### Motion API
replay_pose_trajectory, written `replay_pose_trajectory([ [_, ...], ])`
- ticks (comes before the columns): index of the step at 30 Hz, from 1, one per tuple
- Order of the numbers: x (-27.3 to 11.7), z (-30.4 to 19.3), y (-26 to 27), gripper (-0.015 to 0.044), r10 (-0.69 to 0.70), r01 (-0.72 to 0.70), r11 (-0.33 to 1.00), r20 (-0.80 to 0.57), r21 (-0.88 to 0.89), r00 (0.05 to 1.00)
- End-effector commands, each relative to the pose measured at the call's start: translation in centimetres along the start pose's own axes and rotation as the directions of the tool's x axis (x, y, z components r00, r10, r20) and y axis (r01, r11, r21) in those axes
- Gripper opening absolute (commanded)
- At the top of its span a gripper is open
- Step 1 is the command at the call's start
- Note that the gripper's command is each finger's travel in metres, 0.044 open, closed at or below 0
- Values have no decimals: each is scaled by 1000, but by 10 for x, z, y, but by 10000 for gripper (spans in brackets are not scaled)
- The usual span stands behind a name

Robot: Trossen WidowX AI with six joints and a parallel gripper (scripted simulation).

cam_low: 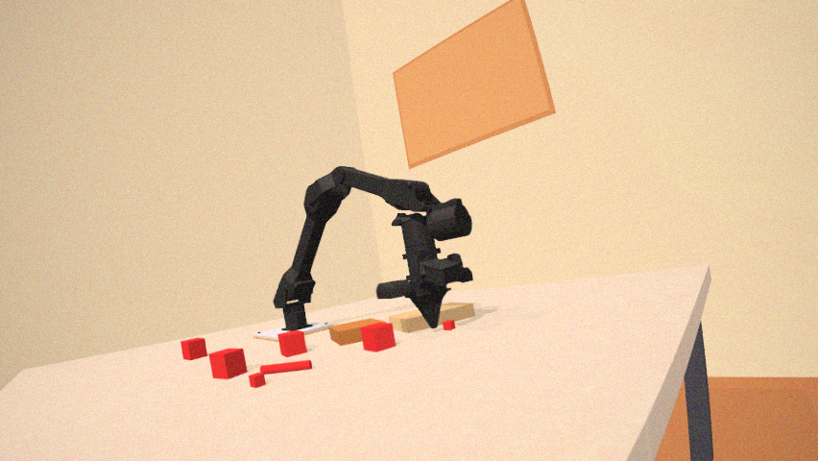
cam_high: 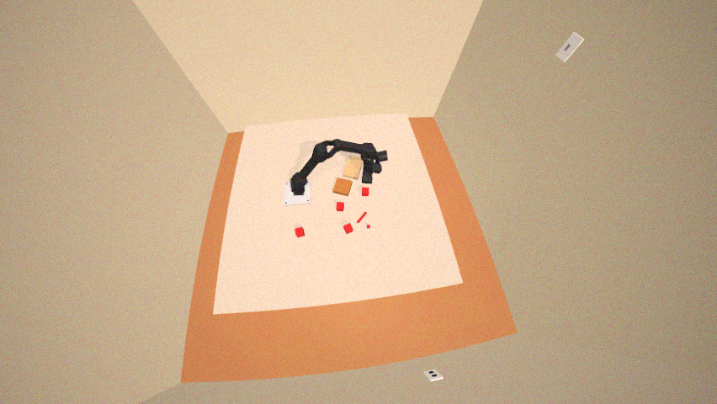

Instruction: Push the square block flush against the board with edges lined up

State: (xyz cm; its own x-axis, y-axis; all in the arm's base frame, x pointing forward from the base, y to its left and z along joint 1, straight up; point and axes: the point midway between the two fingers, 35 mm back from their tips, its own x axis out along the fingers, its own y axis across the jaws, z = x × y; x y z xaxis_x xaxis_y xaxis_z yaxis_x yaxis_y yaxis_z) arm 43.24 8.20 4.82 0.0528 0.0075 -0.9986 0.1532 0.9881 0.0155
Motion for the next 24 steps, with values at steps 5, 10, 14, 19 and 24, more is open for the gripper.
replay_pose_trajectory([
  [5, -33, 3, 0, 0, -1, 1, 1000, -4, -1, 1000],
  [10, -52, 2, 0, 0, -2, 2, 1000, -7, -1, 1000],
  [14, -52, 4, 2, 0, 3, -3, 1000, 9, 5, 1000],
  [19, -52, -16, 45, 0, 2, -1, 990, -7, 139, 1000],
  [24, -52, -19, 51, 0, 2, 0, 987, -9, 160, 1000],
])
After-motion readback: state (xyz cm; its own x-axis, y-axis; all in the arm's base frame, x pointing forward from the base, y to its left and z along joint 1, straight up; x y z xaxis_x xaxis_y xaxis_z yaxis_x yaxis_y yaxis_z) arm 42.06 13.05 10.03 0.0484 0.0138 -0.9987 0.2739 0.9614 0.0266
